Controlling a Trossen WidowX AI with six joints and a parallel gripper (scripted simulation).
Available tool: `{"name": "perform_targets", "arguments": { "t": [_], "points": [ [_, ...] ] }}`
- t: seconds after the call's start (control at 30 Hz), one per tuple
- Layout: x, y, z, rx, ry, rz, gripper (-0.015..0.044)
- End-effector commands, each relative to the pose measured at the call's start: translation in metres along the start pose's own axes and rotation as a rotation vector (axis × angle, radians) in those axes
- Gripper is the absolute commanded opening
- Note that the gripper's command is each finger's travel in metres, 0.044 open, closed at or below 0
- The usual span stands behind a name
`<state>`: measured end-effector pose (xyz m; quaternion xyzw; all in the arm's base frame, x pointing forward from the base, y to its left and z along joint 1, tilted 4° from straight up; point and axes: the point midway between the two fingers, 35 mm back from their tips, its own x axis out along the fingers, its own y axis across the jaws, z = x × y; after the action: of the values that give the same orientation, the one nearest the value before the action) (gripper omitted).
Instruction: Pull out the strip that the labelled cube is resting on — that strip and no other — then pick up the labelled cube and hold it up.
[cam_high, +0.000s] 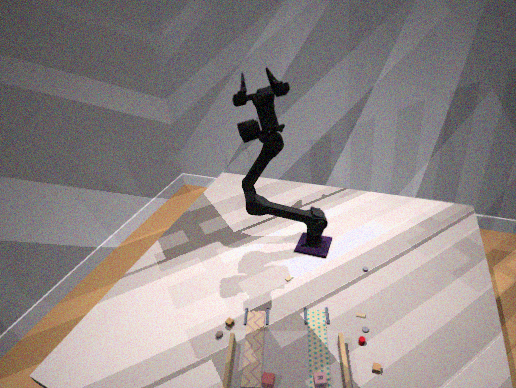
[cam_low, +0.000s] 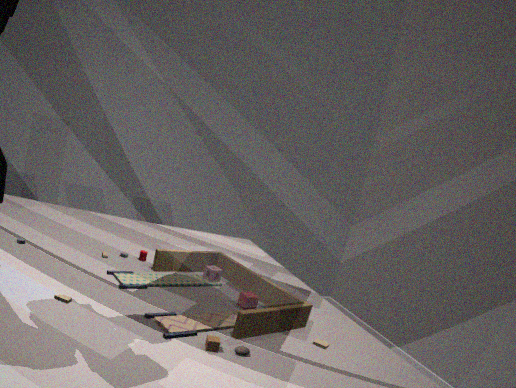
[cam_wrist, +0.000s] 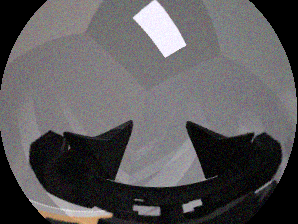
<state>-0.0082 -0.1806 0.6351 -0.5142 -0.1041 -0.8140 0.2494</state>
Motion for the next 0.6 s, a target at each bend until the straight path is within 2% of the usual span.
{"name": "perform_targets", "arguments": {
  "t": [0.0,0.1,0.17,0.3,0.57],
  "points": [
    [-0.001,-0.077,0.010,-0.193,-0.066,-0.224,0.0400],
    [-0.011,-0.124,0.022,-0.329,-0.104,-0.374,0.0400],
    [-0.017,-0.133,0.027,-0.408,-0.133,-0.398,0.0400],
    [-0.039,-0.176,0.050,-0.571,-0.176,-0.566,0.0400],
    [-0.111,-0.242,0.116,-0.906,-0.254,-0.964,0.0400]
  ]
}}
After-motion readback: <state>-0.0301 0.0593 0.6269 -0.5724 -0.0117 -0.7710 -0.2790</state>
